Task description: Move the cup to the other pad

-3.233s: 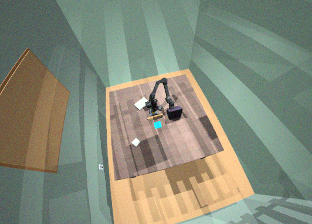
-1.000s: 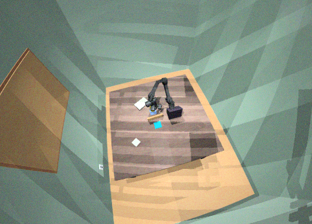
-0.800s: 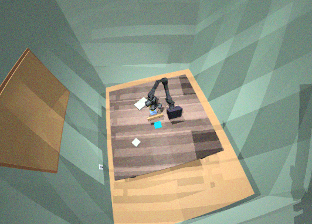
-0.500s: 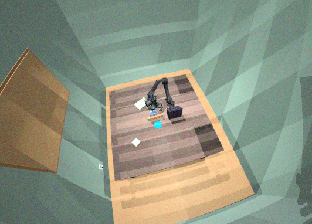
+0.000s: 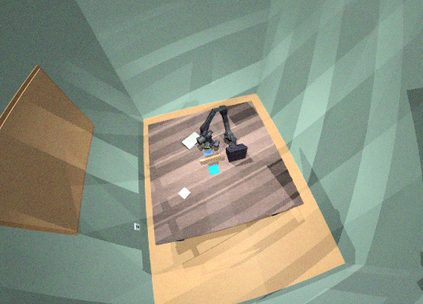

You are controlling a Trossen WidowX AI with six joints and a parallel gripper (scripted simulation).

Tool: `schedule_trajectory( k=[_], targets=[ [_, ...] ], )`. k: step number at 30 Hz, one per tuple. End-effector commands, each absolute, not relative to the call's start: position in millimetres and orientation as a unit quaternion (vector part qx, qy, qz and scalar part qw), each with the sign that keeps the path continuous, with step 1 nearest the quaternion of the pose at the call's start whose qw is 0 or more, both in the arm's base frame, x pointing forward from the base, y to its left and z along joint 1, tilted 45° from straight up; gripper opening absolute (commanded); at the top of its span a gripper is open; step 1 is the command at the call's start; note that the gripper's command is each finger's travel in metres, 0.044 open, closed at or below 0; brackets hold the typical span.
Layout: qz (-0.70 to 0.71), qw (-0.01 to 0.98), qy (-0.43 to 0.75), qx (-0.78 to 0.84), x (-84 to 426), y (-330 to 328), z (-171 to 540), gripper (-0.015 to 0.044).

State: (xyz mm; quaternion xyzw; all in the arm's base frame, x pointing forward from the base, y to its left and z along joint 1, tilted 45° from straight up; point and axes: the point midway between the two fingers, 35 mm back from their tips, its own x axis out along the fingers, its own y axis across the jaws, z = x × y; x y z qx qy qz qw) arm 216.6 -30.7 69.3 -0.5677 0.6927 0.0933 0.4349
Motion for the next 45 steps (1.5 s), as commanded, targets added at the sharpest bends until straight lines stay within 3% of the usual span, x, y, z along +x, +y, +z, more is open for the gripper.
schedule_trajectory(
  k=[1, 45],
  targets=[
    [0.093, 0.436, 0.693, -0.566, 216.5, -25.9, 64.6, 0.0],
    [0.094, 0.439, 0.693, -0.564, 211.5, 43.2, 1.6, 0.0]
  ],
)
